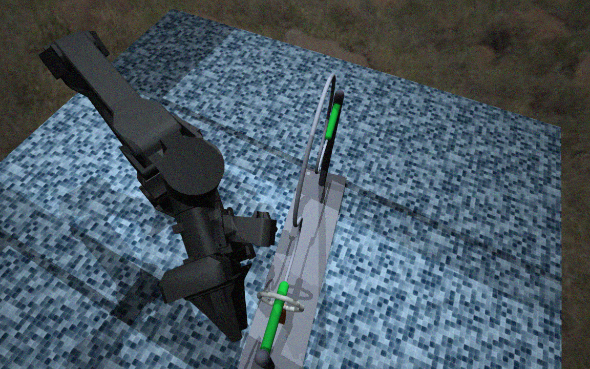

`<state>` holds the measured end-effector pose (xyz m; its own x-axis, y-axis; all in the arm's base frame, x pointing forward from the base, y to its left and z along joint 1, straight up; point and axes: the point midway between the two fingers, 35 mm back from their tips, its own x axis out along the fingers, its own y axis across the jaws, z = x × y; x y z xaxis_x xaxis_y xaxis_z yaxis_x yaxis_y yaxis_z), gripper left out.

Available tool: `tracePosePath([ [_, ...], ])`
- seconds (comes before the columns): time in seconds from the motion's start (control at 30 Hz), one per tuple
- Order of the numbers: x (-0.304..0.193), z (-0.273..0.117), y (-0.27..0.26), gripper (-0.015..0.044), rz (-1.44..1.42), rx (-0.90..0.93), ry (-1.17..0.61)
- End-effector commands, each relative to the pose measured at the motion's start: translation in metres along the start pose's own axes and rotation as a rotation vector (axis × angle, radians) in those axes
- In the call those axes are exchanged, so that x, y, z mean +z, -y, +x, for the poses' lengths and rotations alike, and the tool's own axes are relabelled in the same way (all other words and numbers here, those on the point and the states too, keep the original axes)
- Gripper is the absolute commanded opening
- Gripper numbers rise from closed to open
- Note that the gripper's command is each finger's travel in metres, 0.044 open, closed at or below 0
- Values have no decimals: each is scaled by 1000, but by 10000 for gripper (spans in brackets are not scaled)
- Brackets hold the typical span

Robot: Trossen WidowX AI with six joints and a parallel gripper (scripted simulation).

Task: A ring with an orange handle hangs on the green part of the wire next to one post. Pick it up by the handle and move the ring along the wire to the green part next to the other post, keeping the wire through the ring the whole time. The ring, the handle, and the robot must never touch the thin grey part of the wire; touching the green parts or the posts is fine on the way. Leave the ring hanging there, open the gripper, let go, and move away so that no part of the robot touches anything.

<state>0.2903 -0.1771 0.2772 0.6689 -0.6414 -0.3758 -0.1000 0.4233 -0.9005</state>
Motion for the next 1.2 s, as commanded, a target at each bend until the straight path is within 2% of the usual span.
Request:
tracePosePath([
  [0.0, -29, 31, -22, 160, 55, 24, -5],
  [0.27, -53, 60, -44, 160, 145, 37, 43],
  [0.5, -56, 85, -67, 160, 312, 58, 195],
  [0.7, -66, 97, -100, 160, 518, 112, 394],
  [0.9, -77, 83, -136, 160, 693, 204, 589],
  [1.17, -83, 36, -176, 160, 816, 359, 815],
])
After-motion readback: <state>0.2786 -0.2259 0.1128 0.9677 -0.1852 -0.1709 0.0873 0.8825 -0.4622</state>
